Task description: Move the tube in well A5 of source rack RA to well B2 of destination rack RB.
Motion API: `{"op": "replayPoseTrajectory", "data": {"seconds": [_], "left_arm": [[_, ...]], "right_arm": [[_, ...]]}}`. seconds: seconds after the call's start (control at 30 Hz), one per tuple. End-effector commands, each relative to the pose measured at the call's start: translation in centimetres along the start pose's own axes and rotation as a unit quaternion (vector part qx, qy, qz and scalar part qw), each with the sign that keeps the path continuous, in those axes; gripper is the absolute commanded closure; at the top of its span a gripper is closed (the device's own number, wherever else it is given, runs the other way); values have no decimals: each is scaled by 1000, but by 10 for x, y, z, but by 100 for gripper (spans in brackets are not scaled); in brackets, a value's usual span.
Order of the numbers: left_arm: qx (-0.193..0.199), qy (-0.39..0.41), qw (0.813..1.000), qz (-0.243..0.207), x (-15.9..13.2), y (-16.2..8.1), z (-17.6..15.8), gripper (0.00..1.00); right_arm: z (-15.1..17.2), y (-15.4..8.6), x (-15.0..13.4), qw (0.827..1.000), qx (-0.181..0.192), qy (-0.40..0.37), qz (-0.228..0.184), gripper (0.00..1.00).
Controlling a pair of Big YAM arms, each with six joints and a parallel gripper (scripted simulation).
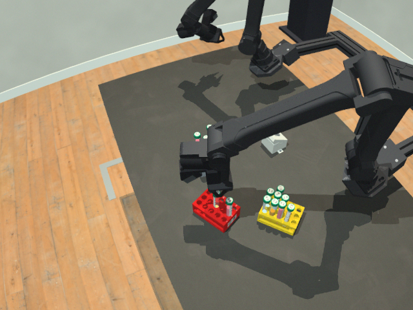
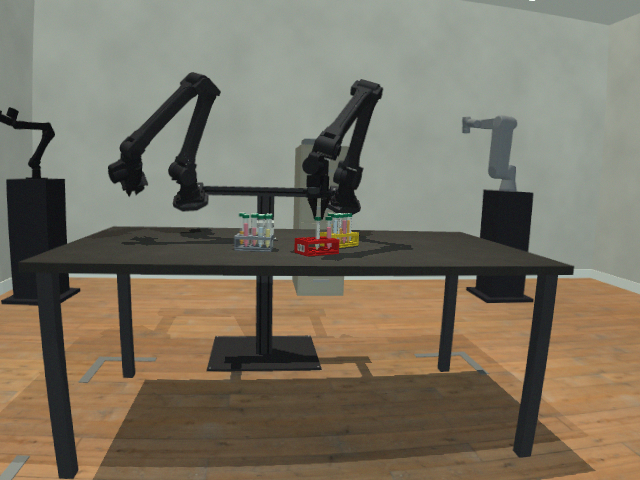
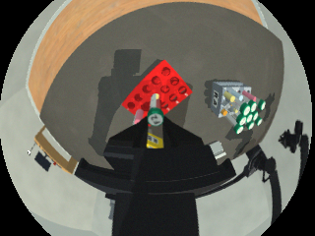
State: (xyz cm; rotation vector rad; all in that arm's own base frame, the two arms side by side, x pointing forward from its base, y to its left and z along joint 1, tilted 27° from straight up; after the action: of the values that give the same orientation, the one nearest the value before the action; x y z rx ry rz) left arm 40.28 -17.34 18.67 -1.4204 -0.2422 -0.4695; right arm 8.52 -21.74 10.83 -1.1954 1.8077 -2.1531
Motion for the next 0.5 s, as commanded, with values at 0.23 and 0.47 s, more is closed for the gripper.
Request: {"op": "replayPoseTrajectory", "data": {"seconds": [0.23,0.47], "left_arm": [[0,-2,1000,-1,-1,2,3,100],[0,-2,1000,-1,-1,2,2,100]], "right_arm": [[6,-5,3,1000,8,5,0,70],[6,-5,3,1000,8,5,0,70]]}}
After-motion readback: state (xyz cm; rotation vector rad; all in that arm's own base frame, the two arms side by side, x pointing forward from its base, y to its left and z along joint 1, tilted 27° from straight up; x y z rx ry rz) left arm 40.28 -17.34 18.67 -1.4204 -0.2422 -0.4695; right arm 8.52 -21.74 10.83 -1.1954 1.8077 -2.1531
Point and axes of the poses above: on each arm, the point where the finger pads meet when closed, its own y axis out along the fingers, its own z axis across the jaws, x = y × z, the point moved 3 cm from there along -y, back along the fingers, and after that the axes turned 10 degrees about -y, right-handed, at the moved point
